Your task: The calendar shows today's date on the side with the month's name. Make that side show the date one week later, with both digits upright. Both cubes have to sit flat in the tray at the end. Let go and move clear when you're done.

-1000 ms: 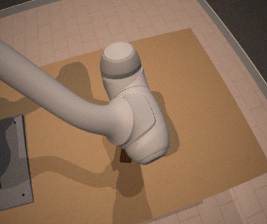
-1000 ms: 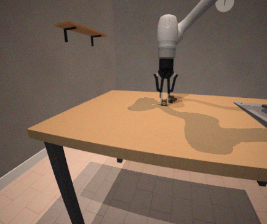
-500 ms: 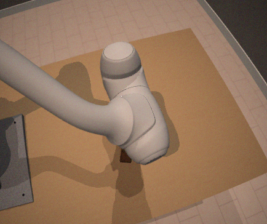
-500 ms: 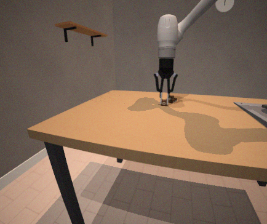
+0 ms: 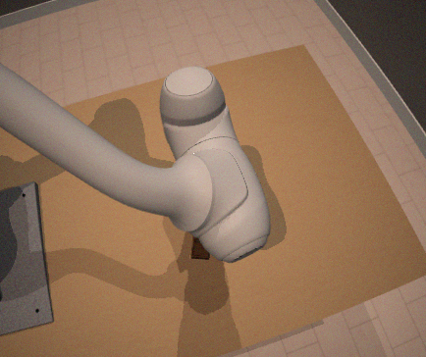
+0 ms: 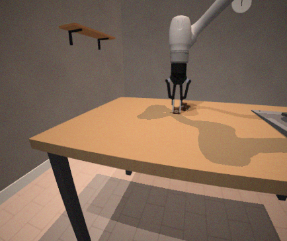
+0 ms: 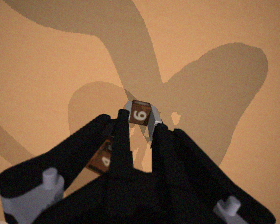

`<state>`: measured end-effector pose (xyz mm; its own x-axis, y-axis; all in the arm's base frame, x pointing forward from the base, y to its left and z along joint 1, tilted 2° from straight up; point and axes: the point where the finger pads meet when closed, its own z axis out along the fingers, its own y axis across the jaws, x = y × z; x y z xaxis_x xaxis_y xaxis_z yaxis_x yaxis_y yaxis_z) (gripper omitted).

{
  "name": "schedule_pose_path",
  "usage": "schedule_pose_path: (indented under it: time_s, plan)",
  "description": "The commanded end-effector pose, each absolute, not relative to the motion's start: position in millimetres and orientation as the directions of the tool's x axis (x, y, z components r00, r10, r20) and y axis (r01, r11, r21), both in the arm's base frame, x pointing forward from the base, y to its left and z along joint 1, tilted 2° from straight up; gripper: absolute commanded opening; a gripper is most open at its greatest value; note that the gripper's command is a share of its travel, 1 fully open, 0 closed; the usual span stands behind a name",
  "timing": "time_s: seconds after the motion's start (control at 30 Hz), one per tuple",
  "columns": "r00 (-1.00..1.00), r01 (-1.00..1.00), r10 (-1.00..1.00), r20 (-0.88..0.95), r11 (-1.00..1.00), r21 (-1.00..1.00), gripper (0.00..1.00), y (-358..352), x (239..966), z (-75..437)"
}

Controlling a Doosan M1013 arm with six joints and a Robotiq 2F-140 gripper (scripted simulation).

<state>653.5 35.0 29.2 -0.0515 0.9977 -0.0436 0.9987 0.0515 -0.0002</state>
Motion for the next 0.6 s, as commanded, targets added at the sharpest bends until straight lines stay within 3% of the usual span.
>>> schedule_pose_path:
  time_s: [0.0, 0.57]
  plan:
    - [-0.051, 0.999, 0.998, -0.044, 0.052, 0.000, 0.24, 35.0, 653.5, 29.3]
    - [-0.051, 0.999, 0.998, -0.044, 0.052, 0.000, 0.35, 35.0, 653.5, 29.3]
